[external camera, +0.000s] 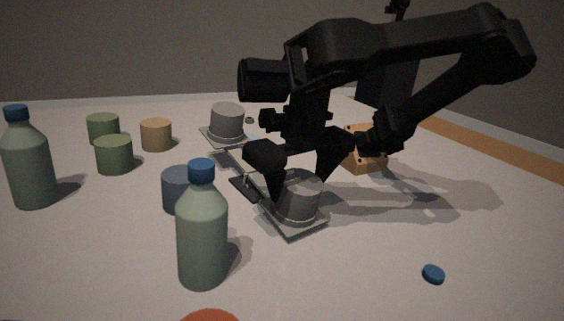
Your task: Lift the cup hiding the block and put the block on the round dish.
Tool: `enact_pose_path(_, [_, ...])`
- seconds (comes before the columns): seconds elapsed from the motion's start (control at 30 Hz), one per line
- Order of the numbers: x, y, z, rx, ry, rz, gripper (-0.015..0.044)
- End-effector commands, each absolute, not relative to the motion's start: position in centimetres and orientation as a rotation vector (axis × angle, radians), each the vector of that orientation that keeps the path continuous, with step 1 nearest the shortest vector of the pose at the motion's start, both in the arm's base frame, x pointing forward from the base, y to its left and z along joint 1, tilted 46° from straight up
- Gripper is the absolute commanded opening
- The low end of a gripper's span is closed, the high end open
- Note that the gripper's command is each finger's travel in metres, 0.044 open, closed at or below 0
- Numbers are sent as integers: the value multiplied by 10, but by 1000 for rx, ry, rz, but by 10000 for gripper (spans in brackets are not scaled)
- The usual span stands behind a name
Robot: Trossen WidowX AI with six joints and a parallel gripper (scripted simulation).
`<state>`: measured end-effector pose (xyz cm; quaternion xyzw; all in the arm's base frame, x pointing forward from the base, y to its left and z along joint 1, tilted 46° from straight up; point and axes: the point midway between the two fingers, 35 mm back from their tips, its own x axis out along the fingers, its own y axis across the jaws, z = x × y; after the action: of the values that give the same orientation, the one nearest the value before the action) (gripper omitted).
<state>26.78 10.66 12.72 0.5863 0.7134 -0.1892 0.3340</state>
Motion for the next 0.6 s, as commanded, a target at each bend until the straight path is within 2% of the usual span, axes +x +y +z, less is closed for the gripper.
enact_pose_path(0.0, [266,111,123,1536,1864,-494,440])
enact_pose_path(0.3, [264,120,115,1538,1866,-492,440])
enact_pose_path(0.4, [264,120,115,1538,1866,-492,361])
enact_pose_path(0.57, [264,120,115,1538,1866,-492,328])
